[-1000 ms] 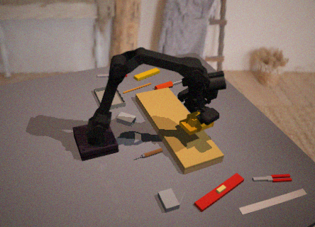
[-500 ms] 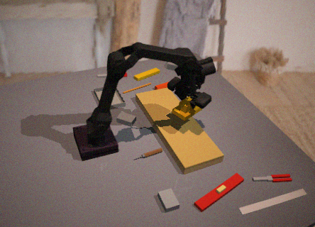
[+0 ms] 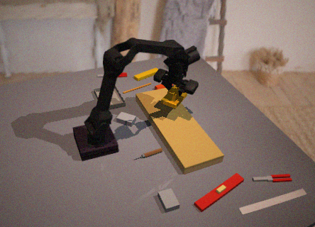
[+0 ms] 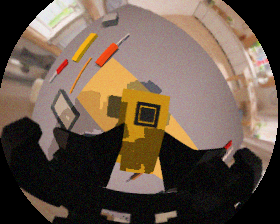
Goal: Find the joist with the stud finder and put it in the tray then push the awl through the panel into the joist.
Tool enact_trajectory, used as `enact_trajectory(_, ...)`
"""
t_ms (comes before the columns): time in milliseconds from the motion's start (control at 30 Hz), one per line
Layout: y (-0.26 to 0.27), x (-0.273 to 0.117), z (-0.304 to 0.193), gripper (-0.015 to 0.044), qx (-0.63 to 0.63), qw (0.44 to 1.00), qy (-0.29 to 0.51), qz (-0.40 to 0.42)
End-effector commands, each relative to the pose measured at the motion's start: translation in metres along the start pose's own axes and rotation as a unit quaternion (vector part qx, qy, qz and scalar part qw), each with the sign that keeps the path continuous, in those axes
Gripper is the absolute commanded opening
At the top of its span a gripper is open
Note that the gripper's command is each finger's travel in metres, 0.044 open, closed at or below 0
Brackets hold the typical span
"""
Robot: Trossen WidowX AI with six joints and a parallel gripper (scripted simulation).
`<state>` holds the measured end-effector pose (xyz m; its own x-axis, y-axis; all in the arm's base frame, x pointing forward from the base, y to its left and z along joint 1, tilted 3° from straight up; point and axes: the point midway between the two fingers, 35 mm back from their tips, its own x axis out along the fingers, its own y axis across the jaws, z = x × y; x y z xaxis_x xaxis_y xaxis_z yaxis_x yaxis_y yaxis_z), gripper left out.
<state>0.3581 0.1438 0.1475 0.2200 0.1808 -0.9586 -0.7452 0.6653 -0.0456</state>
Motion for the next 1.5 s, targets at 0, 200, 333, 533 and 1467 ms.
enact_trajectory(0, 0.022, 0.000, 0.010, 0.0000, -0.028, 1.000, -0.007, 0.004)
enact_trajectory(200, 0.060, 0.006, 0.020, 0.0000, -0.077, 0.997, -0.007, 0.020)
enact_trajectory(333, 0.087, 0.009, 0.025, 0.0000, -0.109, 0.994, -0.007, 0.030)
enact_trajectory(533, 0.126, 0.013, 0.028, 0.0000, -0.157, 0.987, -0.007, 0.045)
enact_trajectory(1467, 0.303, 0.016, -0.008, 0.0000, -0.374, 0.921, -0.005, 0.110)
